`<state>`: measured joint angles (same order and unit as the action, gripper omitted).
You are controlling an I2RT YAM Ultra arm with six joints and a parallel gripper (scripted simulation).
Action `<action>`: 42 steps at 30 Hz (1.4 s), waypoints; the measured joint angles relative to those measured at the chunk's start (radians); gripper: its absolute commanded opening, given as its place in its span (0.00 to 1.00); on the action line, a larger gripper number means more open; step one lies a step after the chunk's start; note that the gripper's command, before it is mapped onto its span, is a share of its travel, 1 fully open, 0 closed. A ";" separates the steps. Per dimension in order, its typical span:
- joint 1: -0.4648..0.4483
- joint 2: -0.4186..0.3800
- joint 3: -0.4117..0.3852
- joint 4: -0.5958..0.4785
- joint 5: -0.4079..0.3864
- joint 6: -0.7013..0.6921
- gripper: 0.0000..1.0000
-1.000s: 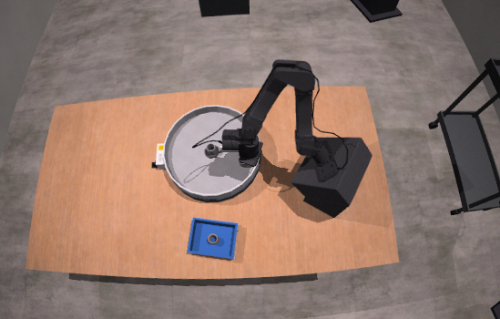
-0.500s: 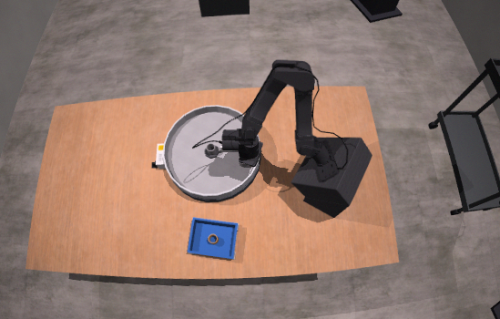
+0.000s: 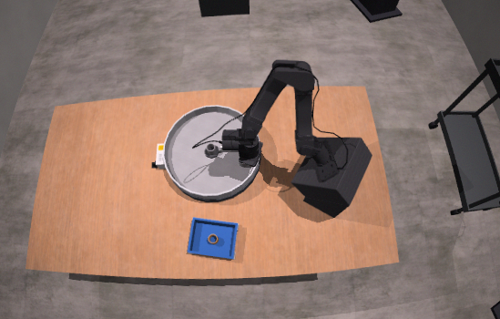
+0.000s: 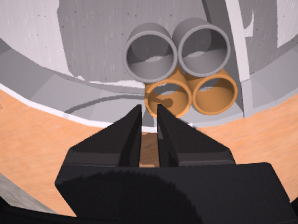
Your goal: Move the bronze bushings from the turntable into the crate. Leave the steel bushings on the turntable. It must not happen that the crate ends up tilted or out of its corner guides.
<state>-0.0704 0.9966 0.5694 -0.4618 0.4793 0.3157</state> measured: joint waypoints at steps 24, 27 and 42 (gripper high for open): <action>-0.015 0.029 -0.007 0.023 -0.008 -0.009 0.13; -0.016 0.029 -0.007 0.032 -0.011 -0.014 0.13; -0.016 0.030 -0.008 0.047 -0.012 -0.017 0.13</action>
<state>-0.0864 1.0264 0.5617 -0.4149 0.4671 0.2989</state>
